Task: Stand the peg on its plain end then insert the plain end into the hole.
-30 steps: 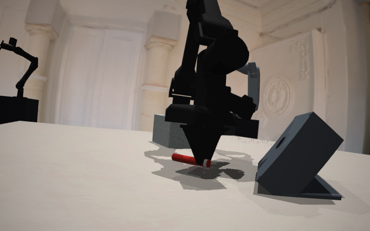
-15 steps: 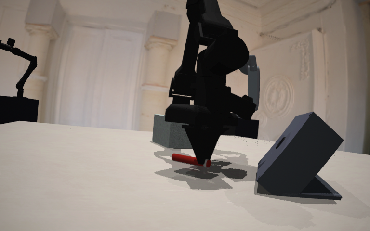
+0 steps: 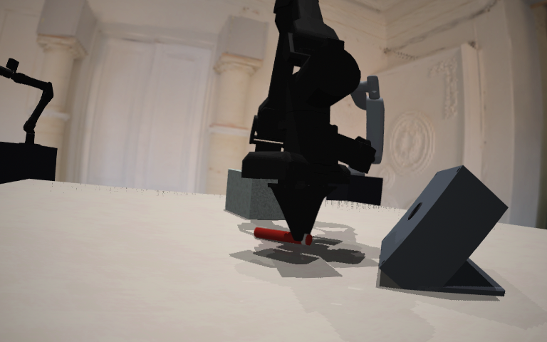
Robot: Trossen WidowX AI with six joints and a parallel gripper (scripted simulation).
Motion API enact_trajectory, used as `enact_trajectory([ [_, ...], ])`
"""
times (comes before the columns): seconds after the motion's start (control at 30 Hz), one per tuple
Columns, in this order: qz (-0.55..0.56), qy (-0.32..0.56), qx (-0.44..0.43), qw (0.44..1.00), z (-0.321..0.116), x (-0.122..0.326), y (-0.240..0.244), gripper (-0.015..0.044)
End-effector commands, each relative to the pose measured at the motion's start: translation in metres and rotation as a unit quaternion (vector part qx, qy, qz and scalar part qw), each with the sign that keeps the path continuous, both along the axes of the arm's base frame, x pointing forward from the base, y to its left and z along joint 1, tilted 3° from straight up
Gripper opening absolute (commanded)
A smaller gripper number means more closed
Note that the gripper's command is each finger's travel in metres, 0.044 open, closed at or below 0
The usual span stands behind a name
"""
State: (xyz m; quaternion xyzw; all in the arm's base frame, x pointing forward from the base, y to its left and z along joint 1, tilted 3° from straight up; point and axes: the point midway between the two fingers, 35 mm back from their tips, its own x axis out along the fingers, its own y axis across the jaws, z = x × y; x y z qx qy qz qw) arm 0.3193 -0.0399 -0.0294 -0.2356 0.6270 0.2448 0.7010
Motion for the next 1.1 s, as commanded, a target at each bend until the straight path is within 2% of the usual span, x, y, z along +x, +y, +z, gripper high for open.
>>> enact_trajectory([
  [0.0, 0.002, -0.014, 0.013, 1.000, 0.002, -0.002, -0.001, 0.0049],
  [1.07, 0.005, -0.119, 0.100, 0.988, 0.017, -0.014, -0.010, 0.0049],
])
